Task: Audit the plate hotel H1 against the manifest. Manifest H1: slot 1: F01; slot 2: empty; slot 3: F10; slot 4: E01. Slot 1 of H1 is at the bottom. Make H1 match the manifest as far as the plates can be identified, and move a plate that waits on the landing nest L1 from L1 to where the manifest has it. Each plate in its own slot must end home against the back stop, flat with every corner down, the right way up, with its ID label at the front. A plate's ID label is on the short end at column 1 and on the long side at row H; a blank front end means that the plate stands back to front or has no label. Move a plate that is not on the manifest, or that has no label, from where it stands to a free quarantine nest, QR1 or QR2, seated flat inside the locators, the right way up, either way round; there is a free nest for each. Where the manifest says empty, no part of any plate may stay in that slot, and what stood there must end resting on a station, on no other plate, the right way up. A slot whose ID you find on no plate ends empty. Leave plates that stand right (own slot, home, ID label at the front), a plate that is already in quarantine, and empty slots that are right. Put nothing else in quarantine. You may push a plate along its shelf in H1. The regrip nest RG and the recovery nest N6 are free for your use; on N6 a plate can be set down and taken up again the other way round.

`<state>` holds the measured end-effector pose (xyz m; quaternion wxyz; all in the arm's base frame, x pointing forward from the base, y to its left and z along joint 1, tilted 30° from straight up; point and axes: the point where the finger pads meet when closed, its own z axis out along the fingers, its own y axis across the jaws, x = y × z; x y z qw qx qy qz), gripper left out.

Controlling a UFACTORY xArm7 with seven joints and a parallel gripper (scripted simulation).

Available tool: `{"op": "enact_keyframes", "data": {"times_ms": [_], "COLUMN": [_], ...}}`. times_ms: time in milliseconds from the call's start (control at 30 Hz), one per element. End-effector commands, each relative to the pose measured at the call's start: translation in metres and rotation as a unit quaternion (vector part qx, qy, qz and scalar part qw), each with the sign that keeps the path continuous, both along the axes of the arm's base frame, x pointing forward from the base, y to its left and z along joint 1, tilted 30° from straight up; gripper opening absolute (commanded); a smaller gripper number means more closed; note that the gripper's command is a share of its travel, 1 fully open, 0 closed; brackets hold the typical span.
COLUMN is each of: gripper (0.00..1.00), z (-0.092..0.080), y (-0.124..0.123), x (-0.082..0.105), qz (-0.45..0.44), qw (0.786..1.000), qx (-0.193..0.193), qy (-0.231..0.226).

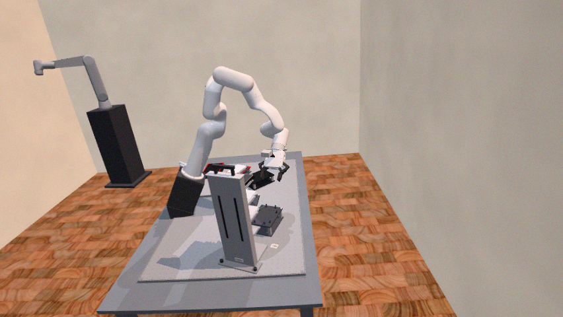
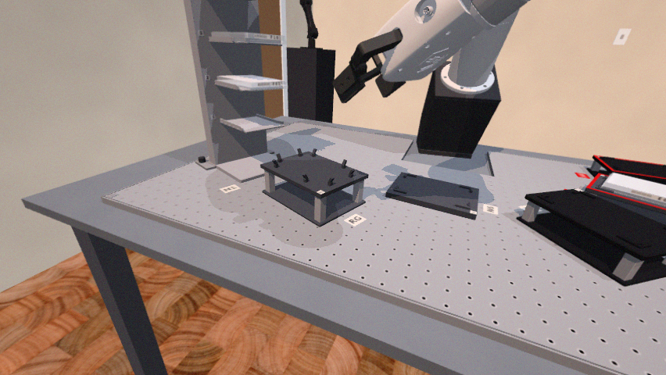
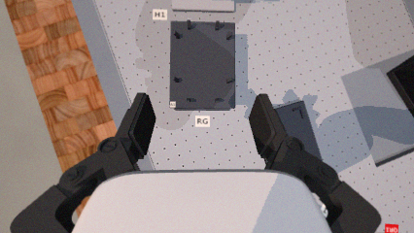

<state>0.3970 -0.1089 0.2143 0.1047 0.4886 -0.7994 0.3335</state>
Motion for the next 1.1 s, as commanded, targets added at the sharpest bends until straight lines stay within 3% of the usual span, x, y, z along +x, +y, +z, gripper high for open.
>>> {"op": "enact_keyframes", "data": {"times_ms": [0,400,467,967,1067], "gripper": [1.0,1.0,1.0,1.0,1.0], "z": [0.0005,0.0004,0.0004,0.0004,0.0004], "y": [-0.0006,-0.0005,-0.0005,-0.0004,-0.0004], "x": [0.0,0.0001,0.0001,0.0,-0.0001], "qz": [-0.017,-0.06,-0.06,-0.113,-0.116], "qw": [0.999,0.991,0.991,0.966,0.964], "qx": [-0.029,-0.114,-0.114,-0.218,-0.225], "qy": [0.011,0.041,0.041,0.078,0.08]}}
